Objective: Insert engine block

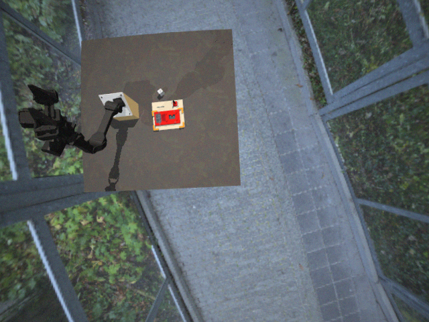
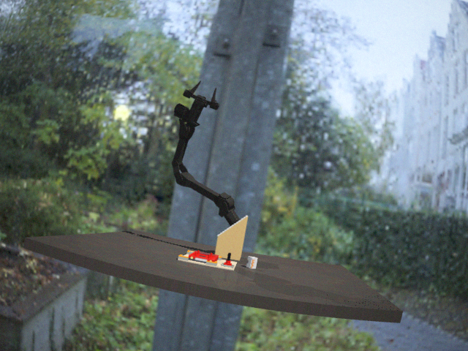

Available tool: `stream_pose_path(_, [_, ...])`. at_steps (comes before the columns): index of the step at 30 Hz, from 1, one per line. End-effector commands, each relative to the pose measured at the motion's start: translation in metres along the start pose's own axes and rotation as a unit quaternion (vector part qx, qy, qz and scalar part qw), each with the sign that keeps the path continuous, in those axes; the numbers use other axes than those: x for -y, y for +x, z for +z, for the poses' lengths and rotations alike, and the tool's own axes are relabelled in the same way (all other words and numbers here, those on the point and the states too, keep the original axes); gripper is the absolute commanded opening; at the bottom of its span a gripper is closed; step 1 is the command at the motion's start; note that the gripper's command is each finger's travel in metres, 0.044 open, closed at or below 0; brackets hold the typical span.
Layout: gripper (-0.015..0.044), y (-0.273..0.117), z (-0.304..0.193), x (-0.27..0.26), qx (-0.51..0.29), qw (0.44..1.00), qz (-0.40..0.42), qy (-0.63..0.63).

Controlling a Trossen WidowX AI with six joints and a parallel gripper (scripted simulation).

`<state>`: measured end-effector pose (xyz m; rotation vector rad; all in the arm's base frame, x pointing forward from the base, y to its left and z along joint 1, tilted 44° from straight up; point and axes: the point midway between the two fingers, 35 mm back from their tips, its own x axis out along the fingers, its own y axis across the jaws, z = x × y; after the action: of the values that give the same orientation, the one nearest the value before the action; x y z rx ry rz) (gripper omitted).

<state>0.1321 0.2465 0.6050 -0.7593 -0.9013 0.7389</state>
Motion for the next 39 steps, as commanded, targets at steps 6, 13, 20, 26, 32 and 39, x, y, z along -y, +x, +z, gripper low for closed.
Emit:
stream_pose_path(6, [0.044,0.01,-0.016,-0.017,-0.026,0.999,0.019,-0.002])
stream_pose_path(13, [0.044,0.035,-0.069,-0.073,-0.099,0.991,0.085,-0.009])
stream_pose_path(20, [0.044,0.049,-0.13,-0.132,-0.173,0.972,0.155,-0.025])
stream_pose_path(26, [0.044,0.046,-0.185,-0.178,-0.249,0.945,0.209,-0.036])
stream_pose_path(32, [0.044,0.032,-0.238,-0.222,-0.32,0.909,0.263,-0.047])
stream_pose_path(39, [0.044,0.004,-0.299,-0.268,-0.397,0.854,0.33,-0.068])
